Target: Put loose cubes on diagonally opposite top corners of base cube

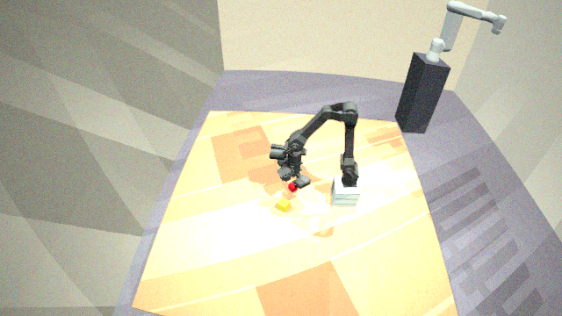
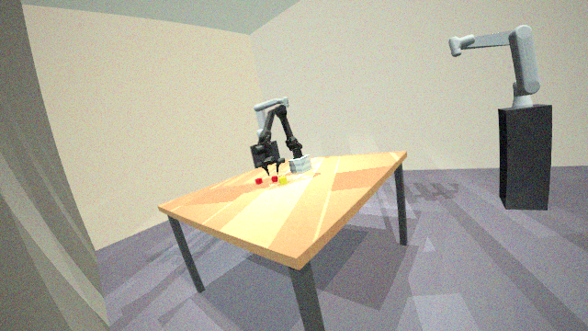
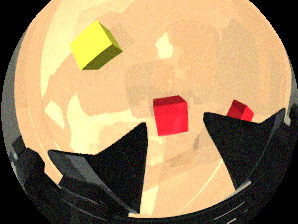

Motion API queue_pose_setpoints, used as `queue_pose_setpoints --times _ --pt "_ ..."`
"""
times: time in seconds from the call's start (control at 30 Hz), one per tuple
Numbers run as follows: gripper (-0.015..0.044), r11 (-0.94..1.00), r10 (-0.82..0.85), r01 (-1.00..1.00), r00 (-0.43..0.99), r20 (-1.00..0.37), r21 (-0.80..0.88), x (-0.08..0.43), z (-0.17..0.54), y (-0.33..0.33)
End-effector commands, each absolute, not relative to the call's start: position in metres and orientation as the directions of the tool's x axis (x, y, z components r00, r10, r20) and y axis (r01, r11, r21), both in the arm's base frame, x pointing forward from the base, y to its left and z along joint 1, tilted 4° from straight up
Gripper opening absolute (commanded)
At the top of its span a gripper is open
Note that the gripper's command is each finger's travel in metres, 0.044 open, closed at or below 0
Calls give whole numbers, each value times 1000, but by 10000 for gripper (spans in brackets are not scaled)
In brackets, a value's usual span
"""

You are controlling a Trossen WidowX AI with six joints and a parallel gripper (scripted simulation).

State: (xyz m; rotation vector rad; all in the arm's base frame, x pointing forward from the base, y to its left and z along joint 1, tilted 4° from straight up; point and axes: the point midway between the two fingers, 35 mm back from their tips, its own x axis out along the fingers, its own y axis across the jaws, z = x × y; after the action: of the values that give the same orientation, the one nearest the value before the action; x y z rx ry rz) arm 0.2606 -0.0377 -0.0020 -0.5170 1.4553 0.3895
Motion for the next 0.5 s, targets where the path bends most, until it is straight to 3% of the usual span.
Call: queue_pose_setpoints --times 0.0,0.43,0.47 --pt "265 829 -60 -553 71 -996 -90 258 -11 -38" --pt "265 829 -61 -553 71 -996 -90 259 -30 -39" --pt "239 829 -61 -553 71 -996 -90 259 -30 -39"
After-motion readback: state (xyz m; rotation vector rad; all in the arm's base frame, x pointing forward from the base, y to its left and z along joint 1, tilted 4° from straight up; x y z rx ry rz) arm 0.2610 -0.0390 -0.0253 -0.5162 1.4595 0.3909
